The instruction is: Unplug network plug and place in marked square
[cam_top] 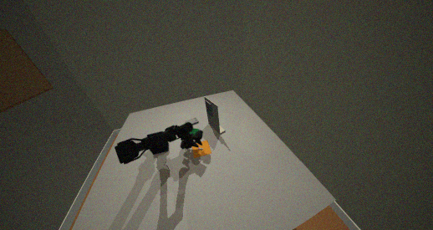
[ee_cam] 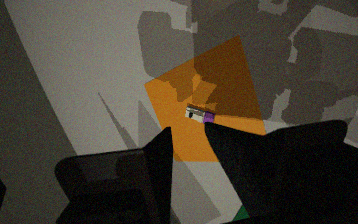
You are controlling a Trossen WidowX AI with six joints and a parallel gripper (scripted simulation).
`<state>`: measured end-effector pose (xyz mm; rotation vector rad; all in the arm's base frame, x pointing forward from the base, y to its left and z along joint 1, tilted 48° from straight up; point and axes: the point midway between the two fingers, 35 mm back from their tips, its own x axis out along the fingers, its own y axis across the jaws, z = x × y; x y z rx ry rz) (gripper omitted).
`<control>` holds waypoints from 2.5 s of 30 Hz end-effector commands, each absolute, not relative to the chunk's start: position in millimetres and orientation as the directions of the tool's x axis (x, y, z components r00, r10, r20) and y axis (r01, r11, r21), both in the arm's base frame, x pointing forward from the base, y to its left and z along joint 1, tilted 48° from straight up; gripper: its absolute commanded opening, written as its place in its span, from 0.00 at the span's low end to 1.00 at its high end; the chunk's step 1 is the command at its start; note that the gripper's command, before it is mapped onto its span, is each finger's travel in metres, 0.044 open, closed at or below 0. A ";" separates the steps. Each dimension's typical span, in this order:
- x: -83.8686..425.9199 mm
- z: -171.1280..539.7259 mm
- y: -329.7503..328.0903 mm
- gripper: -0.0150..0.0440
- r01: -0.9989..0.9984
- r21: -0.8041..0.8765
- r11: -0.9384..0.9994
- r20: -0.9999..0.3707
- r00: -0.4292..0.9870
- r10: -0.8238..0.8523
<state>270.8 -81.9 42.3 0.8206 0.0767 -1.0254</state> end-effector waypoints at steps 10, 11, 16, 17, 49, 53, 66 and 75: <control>263.7 48.2 -72.9 0.52 0.780 0.571 0.254 -0.417 0.543 -0.729; 263.8 48.2 -72.7 0.52 0.780 0.571 0.254 -0.417 0.543 -0.729; 264.7 49.3 -69.4 0.52 0.782 0.571 0.251 -0.422 0.541 -0.728; 264.9 49.6 -68.6 0.52 0.782 0.571 0.250 -0.422 0.541 -0.727; 267.6 62.9 -44.1 0.52 0.790 0.566 0.236 -0.440 0.532 -0.723; 267.5 65.2 -41.1 0.52 0.790 0.566 0.235 -0.441 0.531 -0.723; 266.6 73.5 -31.7 0.52 0.790 0.566 0.236 -0.440 0.531 -0.724; 265.4 80.1 -25.3 0.52 0.790 0.566 0.238 -0.438 0.532 -0.725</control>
